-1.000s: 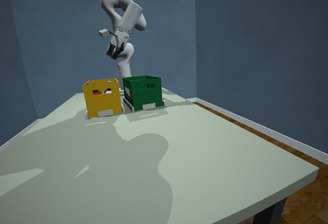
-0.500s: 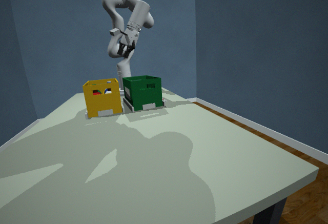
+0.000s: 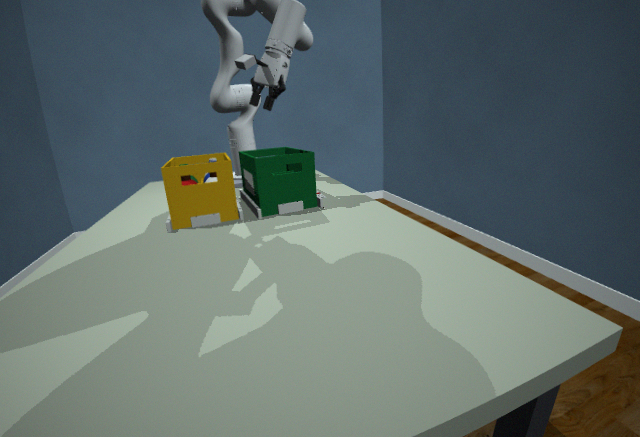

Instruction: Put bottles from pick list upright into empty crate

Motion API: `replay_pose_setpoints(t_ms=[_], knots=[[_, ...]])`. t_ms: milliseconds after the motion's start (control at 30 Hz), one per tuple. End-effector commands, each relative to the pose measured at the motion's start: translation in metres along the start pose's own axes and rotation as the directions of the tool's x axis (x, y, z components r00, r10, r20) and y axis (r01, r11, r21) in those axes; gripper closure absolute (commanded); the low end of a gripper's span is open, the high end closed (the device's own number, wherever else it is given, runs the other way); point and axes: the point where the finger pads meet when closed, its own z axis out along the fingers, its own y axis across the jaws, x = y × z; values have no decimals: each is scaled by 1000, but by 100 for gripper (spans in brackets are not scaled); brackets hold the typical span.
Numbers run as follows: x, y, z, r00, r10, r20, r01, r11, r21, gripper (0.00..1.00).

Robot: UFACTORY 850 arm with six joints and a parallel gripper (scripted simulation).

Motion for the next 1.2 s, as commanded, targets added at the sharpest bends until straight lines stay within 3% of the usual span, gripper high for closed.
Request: replay_pose_setpoints(t_ms=[0,333,400,500,800,900,1167], knots=[[-10,-7,-8,999,-31,37,29,997,66,35],[-48,-28,-31,999,-31,38,29,997,66,35],[-56,-32,-35,996,-62,69,54,992,117,35],[-60,-34,-38,994,-74,81,63,989,136,35],[-97,-49,-59,994,-74,81,63,989,137,35],[-110,-53,-66,985,-123,125,95,974,205,35],[-135,-61,-81,984,-123,125,95,974,205,35]])
